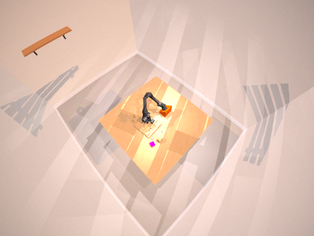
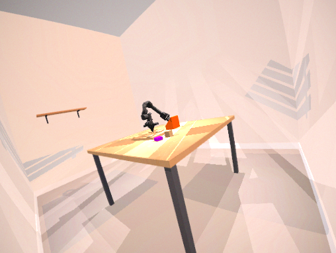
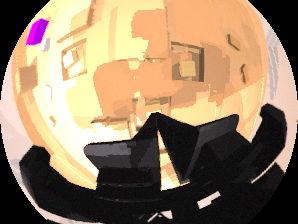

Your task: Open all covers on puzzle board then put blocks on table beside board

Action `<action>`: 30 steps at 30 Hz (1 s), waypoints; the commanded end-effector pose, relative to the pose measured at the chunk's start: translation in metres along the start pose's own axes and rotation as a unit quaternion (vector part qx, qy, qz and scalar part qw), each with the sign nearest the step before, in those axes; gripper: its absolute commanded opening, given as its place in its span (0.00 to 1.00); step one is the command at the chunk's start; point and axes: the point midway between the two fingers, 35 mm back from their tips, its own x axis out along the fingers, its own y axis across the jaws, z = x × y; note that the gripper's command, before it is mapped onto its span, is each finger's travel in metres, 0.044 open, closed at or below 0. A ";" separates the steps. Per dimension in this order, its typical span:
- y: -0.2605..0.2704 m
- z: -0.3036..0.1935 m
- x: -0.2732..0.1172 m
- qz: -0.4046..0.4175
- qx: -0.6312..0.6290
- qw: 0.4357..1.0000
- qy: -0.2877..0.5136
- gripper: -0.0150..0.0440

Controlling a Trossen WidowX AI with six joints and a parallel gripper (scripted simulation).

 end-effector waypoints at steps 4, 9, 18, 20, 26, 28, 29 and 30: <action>0.000 -0.001 0.003 -0.003 -0.004 1.000 0.002 0.25; 0.000 -0.001 0.003 -0.003 -0.004 1.000 0.002 0.25; 0.000 -0.001 0.003 -0.003 -0.004 1.000 0.002 0.25; 0.000 -0.001 0.003 -0.003 -0.004 1.000 0.002 0.25; 0.001 0.000 -0.011 0.000 -0.002 1.000 0.002 0.43; 0.001 0.000 -0.022 0.000 -0.003 1.000 0.002 0.50; 0.001 0.000 -0.027 -0.001 -0.003 1.000 0.002 0.50; 0.001 0.000 -0.033 -0.001 -0.003 1.000 0.002 0.50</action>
